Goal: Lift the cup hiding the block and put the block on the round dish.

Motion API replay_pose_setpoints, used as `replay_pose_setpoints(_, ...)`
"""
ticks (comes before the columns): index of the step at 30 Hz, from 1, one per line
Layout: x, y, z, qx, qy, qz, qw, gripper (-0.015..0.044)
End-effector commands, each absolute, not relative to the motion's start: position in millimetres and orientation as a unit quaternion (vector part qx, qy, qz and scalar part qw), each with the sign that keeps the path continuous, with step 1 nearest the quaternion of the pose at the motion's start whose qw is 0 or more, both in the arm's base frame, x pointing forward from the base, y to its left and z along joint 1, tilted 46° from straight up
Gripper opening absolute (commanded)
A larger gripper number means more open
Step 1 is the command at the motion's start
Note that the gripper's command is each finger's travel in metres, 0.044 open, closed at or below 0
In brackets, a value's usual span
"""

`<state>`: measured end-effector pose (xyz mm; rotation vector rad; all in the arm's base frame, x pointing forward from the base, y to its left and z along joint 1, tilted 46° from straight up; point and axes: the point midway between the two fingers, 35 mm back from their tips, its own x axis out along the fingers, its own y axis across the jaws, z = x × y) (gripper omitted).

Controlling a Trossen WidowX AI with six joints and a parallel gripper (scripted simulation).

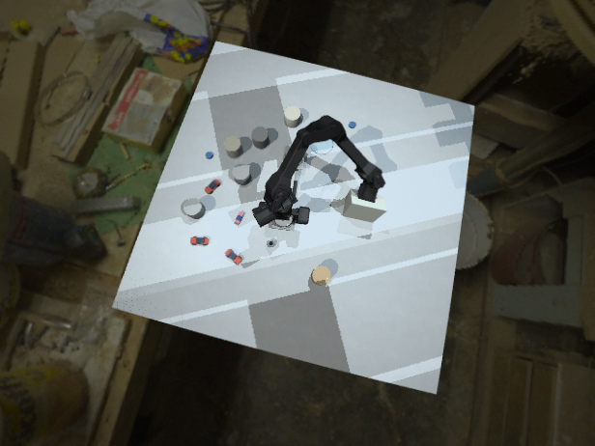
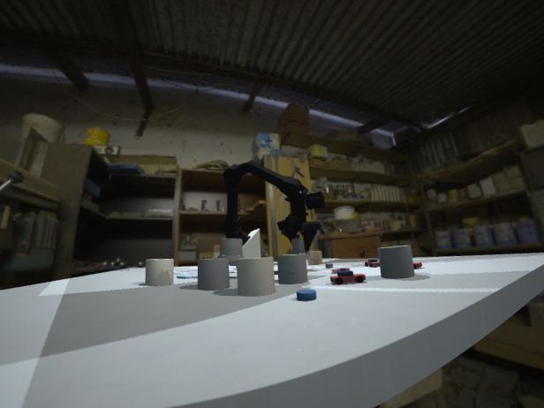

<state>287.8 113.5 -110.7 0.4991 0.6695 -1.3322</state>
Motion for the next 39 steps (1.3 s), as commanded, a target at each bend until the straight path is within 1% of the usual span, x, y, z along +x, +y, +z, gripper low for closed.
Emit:
replay_pose_setpoints(1, 290, 121, -107, 0.232, 0.301, -0.597, 0.707, 0.0)
replay_pose_setpoints(39, 286, 156, -75, 0.233, 0.302, -0.596, 0.706, 0.0)
